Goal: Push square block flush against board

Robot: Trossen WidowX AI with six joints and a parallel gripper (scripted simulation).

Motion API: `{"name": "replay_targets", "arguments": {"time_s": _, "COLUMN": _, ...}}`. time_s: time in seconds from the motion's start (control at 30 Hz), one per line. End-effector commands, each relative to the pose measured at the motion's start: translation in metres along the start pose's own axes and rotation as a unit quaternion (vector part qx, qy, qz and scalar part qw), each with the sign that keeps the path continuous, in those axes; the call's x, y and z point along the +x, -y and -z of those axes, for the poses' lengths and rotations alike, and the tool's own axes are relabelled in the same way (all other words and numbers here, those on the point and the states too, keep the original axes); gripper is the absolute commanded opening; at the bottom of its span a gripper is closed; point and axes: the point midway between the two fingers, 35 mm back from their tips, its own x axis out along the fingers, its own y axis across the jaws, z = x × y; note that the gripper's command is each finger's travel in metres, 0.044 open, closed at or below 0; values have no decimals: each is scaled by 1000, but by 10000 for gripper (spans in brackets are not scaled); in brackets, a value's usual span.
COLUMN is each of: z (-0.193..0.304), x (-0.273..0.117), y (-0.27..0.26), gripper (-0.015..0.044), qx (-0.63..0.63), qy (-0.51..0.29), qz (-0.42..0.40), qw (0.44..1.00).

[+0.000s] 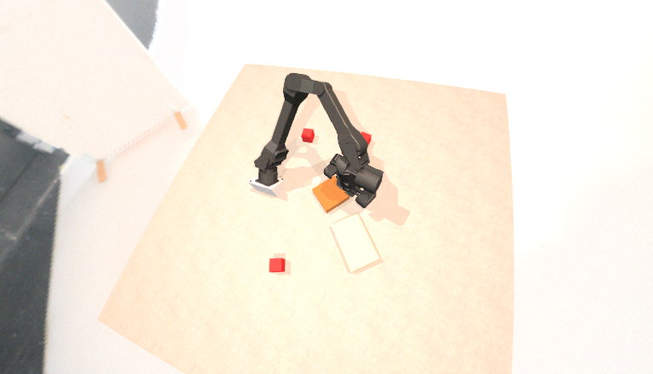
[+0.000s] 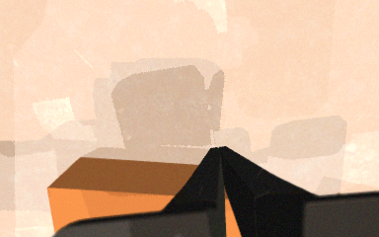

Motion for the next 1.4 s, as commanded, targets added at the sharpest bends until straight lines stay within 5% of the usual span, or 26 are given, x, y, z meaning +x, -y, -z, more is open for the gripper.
{"name": "replay_targets", "arguments": {"time_s": 0.0, "z": 10, "x": 5, "y": -2, "gripper": 0, "qx": 4, "qy": -7, "qz": -8, "qw": 1000}}
{"name": "replay_targets", "arguments": {"time_s": 1.37, "z": -33, "x": 6, "y": 0, "gripper": 0, "qx": 4, "qy": -4, "qz": -9, "qw": 1000}}
